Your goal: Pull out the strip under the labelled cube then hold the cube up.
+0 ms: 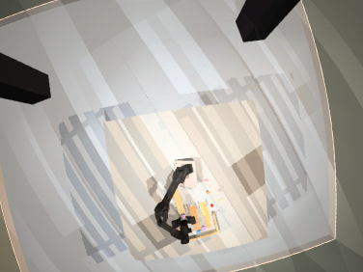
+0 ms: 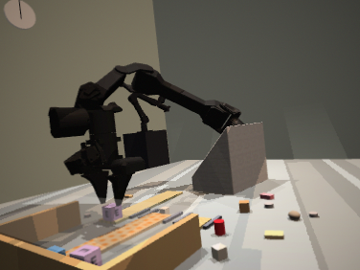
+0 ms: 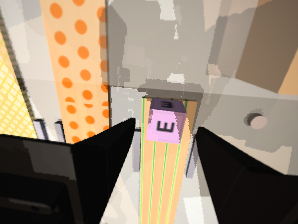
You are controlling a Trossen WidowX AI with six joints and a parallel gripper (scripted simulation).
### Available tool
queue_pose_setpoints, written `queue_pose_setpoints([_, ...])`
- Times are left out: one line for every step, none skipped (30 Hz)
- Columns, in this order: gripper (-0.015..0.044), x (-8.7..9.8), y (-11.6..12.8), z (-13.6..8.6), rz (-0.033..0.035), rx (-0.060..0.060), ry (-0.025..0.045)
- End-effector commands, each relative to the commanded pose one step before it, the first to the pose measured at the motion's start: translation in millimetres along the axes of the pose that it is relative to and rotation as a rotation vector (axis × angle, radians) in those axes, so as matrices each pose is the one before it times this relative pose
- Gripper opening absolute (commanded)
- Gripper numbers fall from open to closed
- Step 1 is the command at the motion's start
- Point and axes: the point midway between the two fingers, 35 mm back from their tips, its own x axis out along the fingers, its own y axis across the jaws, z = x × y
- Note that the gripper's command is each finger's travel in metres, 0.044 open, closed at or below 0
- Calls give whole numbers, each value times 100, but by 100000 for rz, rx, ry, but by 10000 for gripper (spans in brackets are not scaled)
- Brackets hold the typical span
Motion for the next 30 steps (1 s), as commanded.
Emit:
queue_pose_setpoints([250,870,53,-133,-163,-556,594])
queue_pose_setpoints([250,163,-3,-5,-10,-1,2])
queue_pose_setpoints([250,163,-3,-5,-11,-1,2])
queue_pose_setpoints([250,162,-4,-6,-11,-1,2])
queue_pose_setpoints([250,162,-4,-7,-12,-1,2])
queue_pose_setpoints([250,162,-4,-8,-13,-1,2])
queue_pose_setpoints([250,162,-4,-8,-13,-1,2])
queue_pose_setpoints([250,162,-4,-9,-14,-1,3])
queue_pose_setpoints([250,162,-4,-10,-15,-1,3])
queue_pose_setpoints([250,162,-4,-11,-16,-1,3])
queue_pose_setpoints([250,162,-4,-11,-16,-1,3])
queue_pose_setpoints([250,131,-4,-10,-14,-1,3])
queue_pose_setpoints([250,78,-2,-6,-8,-1,2])
queue_pose_setpoints([250,26,-1,-2,-3,0,1])
queue_pose_setpoints([250,0,0,0,0,0,0])
queue_pose_setpoints([250,0,0,0,0,0,0])
queue_pose_setpoints([224,-255,-59,67,101,499,-239])
queue_pose_setpoints([198,0,0,0,0,0,0])
queue_pose_setpoints([171,0,0,0,0,0,0])
queue_pose_setpoints([145,0,0,0,0,0,0])
queue_pose_setpoints([138,0,0,0,0,0,0])
queue_pose_setpoints([132,0,0,0,0,0,0])
queue_pose_setpoints([125,0,0,0,0,0,0])
queue_pose_setpoints([118,0,0,0,0,0,0])
queue_pose_setpoints([112,0,0,0,0,0,0])
queue_pose_setpoints([105,0,0,0,0,0,0])
queue_pose_setpoints([98,0,0,0,0,0,0])
queue_pose_setpoints([72,0,0,0,0,0,0])
queue_pose_setpoints([46,0,0,0,0,0,0])
queue_pose_setpoints([20,-50,22,-52,7,-7,4])
